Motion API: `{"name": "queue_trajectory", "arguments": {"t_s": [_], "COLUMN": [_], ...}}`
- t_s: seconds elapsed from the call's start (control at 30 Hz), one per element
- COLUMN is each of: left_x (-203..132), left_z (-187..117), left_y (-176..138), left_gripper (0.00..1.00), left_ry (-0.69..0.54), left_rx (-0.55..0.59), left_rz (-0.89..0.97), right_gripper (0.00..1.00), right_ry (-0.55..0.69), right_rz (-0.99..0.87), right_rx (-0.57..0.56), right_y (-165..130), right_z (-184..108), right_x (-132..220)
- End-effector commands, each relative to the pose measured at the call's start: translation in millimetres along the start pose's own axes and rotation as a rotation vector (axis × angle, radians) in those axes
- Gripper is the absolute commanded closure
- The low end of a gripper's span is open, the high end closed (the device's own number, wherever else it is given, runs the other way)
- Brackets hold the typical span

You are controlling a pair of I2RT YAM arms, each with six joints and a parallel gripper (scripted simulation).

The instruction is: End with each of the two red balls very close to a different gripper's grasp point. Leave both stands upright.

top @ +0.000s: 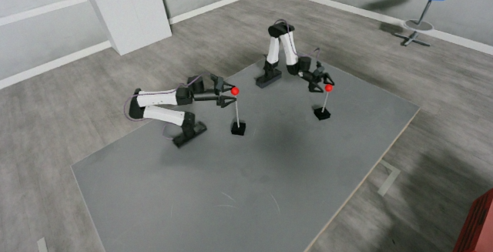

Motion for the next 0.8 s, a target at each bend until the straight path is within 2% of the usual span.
{"name": "queue_trajectory", "arguments": {"t_s": [0.0, 0.77], "left_x": [0.6, -1.0], "left_z": [9.2, 7.9], "left_y": [4.4, 11.5], "left_gripper": [0.00, 0.00], "left_ry": [-0.004, -0.007], "left_rx": [-0.006, -0.023], "left_rz": [0.008, 0.008], "right_gripper": [0.00, 0.00], "right_ry": [-0.014, -0.014], "right_rz": [-0.002, -0.002], "right_rx": [-0.078, -0.078], "right_y": [21.2, 21.3], "right_z": [2.3, 2.3], "right_x": [-2.8, -2.8]}}
Point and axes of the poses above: on each arm, the point where the finger pads meet when closed, its own z axis out along the fingers, its own x axis across the jaws, y = z × x, the point moved 4 cm from there along -z, back along the fingers, and after that the axes turned 12 degrees about -z, right-handed, at the moved point
